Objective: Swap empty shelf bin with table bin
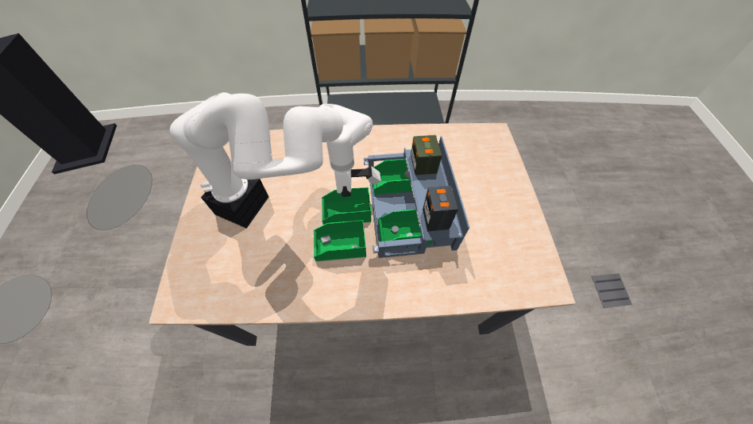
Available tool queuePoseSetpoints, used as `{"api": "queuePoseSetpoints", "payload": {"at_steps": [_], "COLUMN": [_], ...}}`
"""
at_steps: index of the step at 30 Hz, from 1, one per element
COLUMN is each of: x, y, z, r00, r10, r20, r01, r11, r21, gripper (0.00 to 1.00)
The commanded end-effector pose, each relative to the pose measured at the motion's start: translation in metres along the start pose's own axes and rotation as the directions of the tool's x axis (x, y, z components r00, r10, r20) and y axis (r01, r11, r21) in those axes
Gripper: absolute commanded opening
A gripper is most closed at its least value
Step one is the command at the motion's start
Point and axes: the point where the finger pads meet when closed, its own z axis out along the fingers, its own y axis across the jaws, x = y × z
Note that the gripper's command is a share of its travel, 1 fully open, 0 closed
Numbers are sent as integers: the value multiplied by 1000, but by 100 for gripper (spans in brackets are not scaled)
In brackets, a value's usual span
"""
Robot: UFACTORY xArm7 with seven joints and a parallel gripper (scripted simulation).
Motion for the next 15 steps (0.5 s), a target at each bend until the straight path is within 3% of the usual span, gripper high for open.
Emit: {"api": "queuePoseSetpoints", "payload": {"at_steps": [1,15], "x": [1,1], "y": [0,0], "z": [-1,-7], "r00": [1000,1000], "r10": [0,0], "r20": [-3,-3], "r01": [0,0], "r11": [1000,1000], "r21": [0,0], "gripper": [0,0]}}
